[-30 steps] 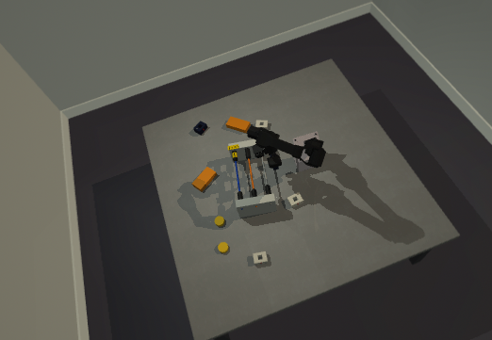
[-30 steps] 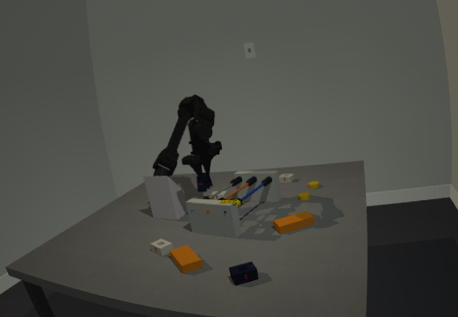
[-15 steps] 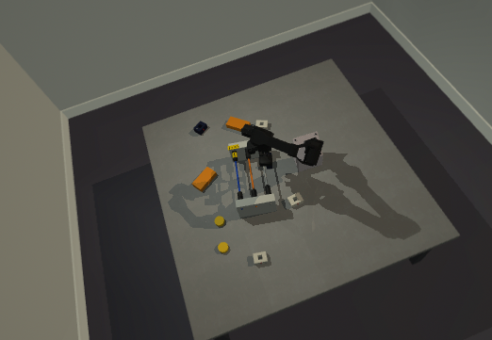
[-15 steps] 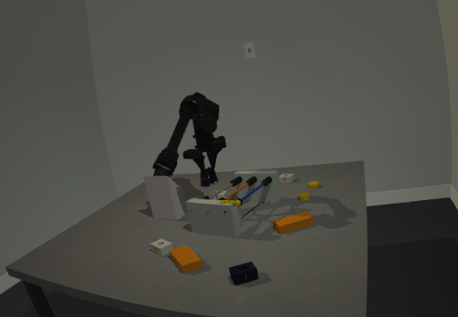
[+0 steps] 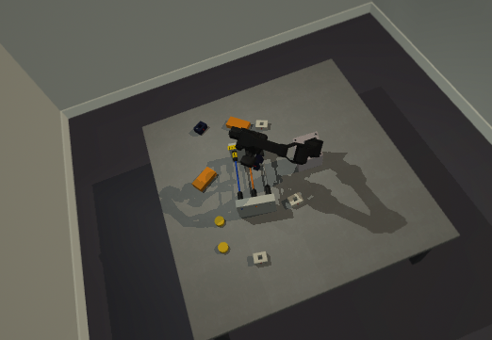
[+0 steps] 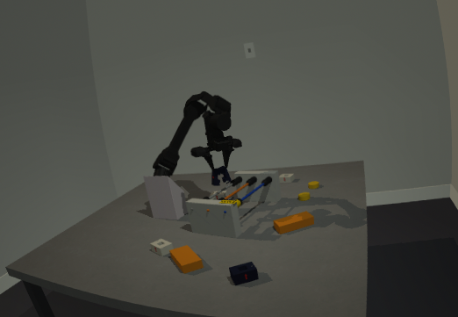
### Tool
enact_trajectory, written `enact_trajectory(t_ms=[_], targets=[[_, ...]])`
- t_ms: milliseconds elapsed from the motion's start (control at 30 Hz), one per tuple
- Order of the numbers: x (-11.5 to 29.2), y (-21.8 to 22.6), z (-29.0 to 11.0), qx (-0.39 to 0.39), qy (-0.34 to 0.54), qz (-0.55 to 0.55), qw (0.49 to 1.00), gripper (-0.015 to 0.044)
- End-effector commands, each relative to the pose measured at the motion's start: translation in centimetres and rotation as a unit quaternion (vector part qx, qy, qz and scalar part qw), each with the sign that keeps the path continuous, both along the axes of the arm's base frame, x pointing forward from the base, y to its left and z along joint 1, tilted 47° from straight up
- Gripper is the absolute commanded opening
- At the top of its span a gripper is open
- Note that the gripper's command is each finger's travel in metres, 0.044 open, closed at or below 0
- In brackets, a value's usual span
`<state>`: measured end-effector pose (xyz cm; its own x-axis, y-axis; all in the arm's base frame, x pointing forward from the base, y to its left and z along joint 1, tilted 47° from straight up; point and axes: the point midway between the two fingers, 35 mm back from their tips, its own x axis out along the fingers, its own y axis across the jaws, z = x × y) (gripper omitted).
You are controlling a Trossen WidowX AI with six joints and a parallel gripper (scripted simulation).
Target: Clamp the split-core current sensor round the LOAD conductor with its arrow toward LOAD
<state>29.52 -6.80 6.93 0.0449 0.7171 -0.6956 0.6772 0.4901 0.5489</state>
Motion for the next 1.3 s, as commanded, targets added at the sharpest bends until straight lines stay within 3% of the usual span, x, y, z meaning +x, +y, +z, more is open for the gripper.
enact_trajectory(t_ms=[0, 467, 933, 1267], targets=[[1.4, -0.3, 0.0, 0.003, 0.037, -0.04, 0.999, 0.0], [6.2, -0.5, -0.6, 0.013, 0.182, -0.181, 0.966, 0.0], [10.7, 0.1, -1.7, 0.025, 0.32, -0.314, 0.894, 0.0], [11.3, 0.7, -2.3, 0.026, 0.334, -0.327, 0.884, 0.0]])
